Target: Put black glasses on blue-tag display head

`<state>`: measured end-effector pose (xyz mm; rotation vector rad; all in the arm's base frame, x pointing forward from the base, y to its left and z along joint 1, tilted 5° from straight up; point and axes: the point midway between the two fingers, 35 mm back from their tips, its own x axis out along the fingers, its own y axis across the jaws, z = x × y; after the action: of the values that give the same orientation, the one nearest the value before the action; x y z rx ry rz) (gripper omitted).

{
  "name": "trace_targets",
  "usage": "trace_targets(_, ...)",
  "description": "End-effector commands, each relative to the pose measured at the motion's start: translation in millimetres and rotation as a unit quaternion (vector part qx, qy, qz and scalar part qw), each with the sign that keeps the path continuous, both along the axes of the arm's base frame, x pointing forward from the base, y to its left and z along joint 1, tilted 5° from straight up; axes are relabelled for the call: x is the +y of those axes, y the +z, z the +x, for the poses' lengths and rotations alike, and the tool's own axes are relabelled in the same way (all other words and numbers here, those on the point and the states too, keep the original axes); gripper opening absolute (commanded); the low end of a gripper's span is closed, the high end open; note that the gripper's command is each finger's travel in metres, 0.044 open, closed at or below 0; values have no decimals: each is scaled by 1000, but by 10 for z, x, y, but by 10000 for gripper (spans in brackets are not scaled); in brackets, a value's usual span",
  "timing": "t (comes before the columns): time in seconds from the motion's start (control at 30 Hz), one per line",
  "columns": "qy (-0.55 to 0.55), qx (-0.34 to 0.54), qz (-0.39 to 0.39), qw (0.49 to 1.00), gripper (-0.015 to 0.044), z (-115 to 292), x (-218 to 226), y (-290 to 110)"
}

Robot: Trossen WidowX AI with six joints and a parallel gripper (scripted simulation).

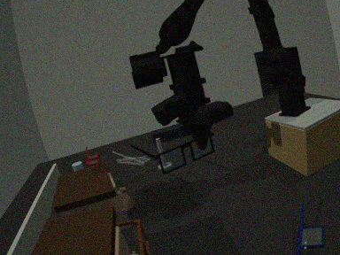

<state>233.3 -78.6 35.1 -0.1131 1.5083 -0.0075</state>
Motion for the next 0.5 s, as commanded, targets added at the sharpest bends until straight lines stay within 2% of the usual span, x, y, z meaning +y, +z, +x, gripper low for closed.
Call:
trace_targets(0.0, 0, 3, -2, 1000, 0, -7, -9, -56)
trace_targets(0.47, 0, 3, -2, 1000, 0, 5, -20, -185)
